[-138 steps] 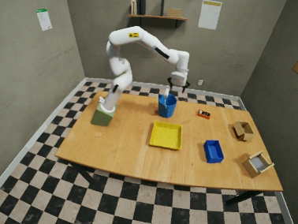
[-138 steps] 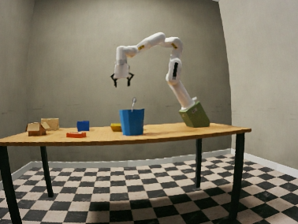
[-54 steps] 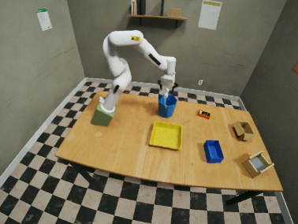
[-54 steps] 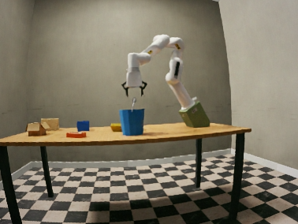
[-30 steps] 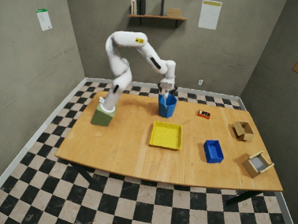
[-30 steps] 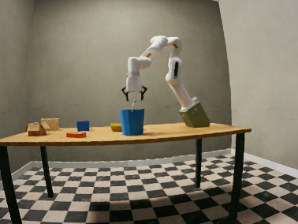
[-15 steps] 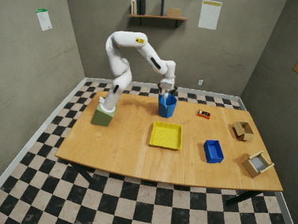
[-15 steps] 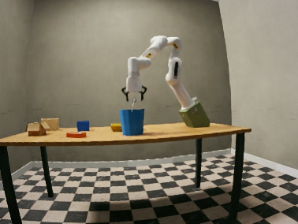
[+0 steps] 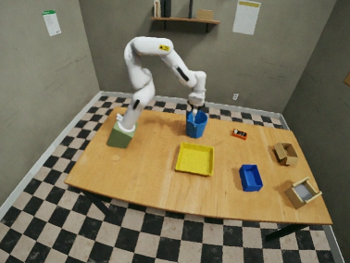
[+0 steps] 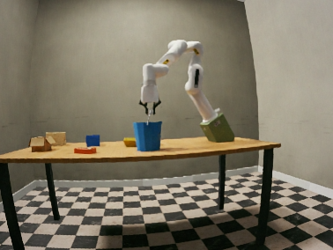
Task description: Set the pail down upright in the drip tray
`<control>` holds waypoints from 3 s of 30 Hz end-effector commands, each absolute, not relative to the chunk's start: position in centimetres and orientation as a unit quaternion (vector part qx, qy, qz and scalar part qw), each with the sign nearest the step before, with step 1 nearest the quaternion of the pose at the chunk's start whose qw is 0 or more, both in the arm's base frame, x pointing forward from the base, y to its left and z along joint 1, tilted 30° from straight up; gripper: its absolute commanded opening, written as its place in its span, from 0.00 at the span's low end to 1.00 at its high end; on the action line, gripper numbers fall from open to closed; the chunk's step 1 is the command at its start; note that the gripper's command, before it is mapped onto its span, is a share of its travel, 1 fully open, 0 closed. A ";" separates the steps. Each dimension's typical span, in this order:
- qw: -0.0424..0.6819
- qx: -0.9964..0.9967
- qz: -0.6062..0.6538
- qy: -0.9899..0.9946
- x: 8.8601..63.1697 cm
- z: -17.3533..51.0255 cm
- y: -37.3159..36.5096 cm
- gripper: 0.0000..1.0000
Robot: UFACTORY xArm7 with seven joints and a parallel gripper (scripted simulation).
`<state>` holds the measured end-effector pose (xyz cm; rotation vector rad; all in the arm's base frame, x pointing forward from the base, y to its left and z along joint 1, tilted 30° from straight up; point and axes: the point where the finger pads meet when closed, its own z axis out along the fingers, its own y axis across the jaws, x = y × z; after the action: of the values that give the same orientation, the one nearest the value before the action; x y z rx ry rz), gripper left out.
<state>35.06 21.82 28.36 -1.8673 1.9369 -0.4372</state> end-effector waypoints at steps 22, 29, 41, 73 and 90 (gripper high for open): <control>0.208 -0.670 -0.157 0.695 35.1 28.5 21.9 0.00; 0.208 -0.670 -0.157 0.695 35.0 28.6 21.9 0.00; 0.208 -0.670 -0.157 0.695 34.8 29.1 21.9 0.00; 0.208 -0.670 -0.157 0.695 32.6 32.8 21.6 0.00; 0.208 -0.670 -0.157 0.695 31.4 35.0 21.4 0.00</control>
<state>31.58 21.39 34.34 -1.8682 1.9381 -0.4368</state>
